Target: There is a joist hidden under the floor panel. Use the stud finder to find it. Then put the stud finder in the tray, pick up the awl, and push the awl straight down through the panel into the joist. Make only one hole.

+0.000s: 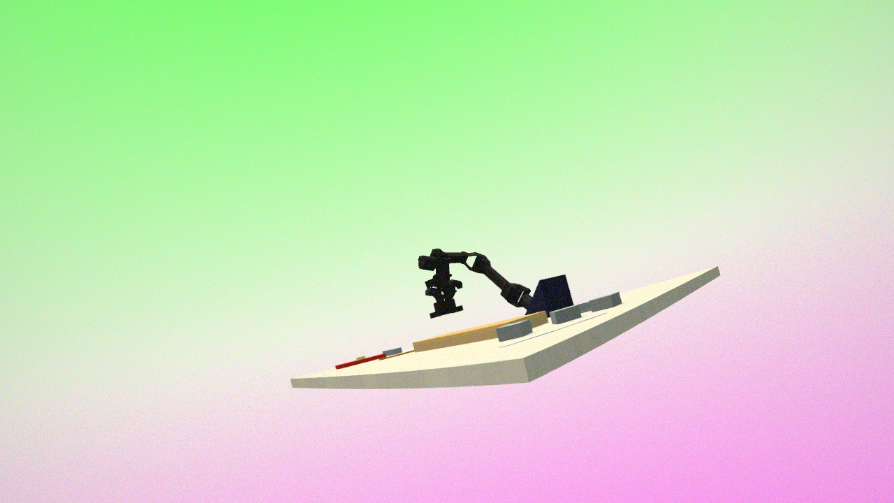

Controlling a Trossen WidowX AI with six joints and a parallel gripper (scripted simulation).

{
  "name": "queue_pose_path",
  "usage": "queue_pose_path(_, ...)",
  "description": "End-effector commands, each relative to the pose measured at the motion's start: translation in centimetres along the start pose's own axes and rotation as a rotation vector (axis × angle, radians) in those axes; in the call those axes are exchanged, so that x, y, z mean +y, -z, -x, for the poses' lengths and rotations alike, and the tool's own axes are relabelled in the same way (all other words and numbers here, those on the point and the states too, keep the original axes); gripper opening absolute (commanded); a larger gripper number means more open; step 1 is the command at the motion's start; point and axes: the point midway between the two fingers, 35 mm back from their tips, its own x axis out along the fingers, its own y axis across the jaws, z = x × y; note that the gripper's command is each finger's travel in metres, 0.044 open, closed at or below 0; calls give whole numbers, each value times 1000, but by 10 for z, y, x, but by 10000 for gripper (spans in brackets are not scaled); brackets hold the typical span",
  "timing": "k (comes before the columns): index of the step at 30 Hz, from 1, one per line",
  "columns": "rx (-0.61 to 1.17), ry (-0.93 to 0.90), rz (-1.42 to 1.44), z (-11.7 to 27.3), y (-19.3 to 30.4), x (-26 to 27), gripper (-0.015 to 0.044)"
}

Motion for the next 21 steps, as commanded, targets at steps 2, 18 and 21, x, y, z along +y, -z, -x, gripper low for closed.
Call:
queue_pose_path(2, -14, 2, -6, -3, -27, 5, 0)
queue_pose_path(18, -16, 0, 1, -16, -67, 21, 0)
queue_pose_path(21, -15, -1, 1, -19, -66, 21, 0)
